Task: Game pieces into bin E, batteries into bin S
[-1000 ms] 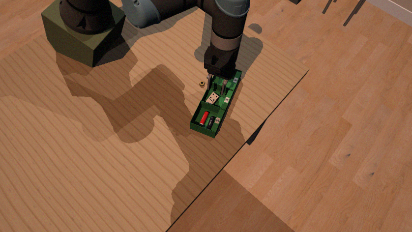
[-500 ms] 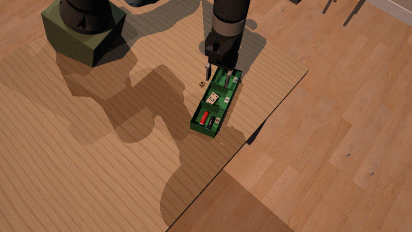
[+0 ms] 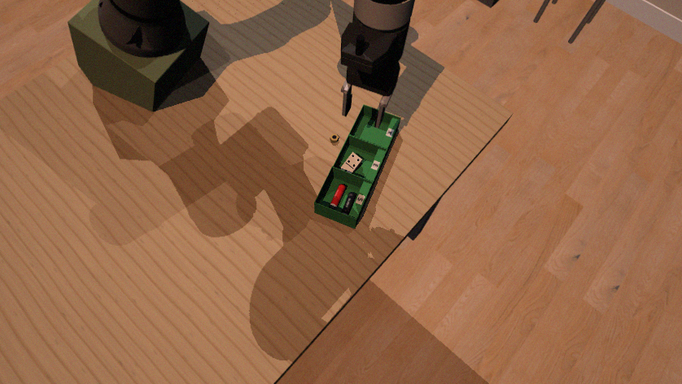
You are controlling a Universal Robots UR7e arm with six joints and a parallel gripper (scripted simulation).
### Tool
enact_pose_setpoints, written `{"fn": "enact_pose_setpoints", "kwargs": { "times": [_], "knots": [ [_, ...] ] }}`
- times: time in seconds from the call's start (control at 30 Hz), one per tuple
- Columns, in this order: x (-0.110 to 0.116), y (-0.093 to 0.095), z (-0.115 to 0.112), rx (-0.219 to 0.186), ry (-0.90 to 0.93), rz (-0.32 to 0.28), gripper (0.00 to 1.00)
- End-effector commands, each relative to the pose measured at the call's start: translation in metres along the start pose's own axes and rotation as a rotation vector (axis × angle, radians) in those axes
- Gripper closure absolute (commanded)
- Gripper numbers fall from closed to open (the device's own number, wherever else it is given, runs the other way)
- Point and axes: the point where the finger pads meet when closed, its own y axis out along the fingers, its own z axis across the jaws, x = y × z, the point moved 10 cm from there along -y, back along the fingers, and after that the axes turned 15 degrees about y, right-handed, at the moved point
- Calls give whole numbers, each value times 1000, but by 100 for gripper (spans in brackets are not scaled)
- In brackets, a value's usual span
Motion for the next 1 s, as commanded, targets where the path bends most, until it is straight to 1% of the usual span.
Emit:
{"fn": "enact_pose_setpoints", "kwargs": {
  "times": [0.0, 0.13, 0.97],
  "knots": [
    [0, -20, 0, 0, -1, -1, 0],
    [0, -34, 0, 0, -1, -1, 0],
    [0, -34, 0, 0, -1, -1, 0]
  ]
}}
